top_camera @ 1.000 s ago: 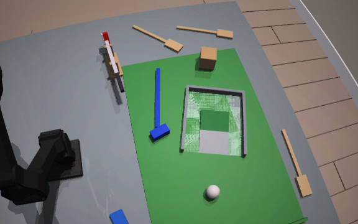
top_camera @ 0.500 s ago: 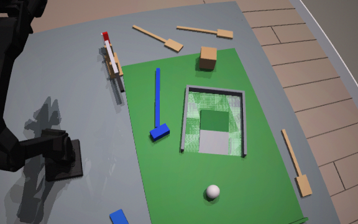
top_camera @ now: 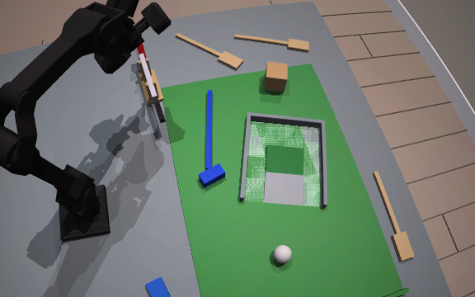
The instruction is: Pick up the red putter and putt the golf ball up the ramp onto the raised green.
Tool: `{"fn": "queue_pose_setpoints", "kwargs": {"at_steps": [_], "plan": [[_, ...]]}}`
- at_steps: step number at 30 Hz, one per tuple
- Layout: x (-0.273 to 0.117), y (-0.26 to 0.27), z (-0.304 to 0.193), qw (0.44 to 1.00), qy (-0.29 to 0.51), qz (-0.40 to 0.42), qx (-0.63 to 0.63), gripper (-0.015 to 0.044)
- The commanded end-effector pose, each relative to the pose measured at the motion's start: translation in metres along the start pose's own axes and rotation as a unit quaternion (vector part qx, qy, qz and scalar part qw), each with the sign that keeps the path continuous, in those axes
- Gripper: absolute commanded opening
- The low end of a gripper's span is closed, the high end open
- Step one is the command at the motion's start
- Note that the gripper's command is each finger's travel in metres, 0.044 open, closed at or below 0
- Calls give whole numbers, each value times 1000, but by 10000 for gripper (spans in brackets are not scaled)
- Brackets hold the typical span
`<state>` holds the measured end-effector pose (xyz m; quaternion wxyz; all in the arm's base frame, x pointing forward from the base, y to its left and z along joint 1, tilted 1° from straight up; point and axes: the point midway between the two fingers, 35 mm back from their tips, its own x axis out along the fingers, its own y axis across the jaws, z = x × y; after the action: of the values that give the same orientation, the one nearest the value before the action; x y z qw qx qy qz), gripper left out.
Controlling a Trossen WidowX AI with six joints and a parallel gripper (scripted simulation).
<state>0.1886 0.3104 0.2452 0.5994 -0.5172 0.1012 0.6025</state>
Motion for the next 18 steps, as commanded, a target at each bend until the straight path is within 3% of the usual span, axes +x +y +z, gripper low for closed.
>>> {"fn": "queue_pose_setpoints", "kwargs": {"at_steps": [1, 6, 18], "plan": [[27, 19, -50, 994, 63, 77, 48, 440], [46, 50, -112, 966, 134, 180, 128, 440], [59, 69, -135, 961, 143, 194, 139, 440]]}}
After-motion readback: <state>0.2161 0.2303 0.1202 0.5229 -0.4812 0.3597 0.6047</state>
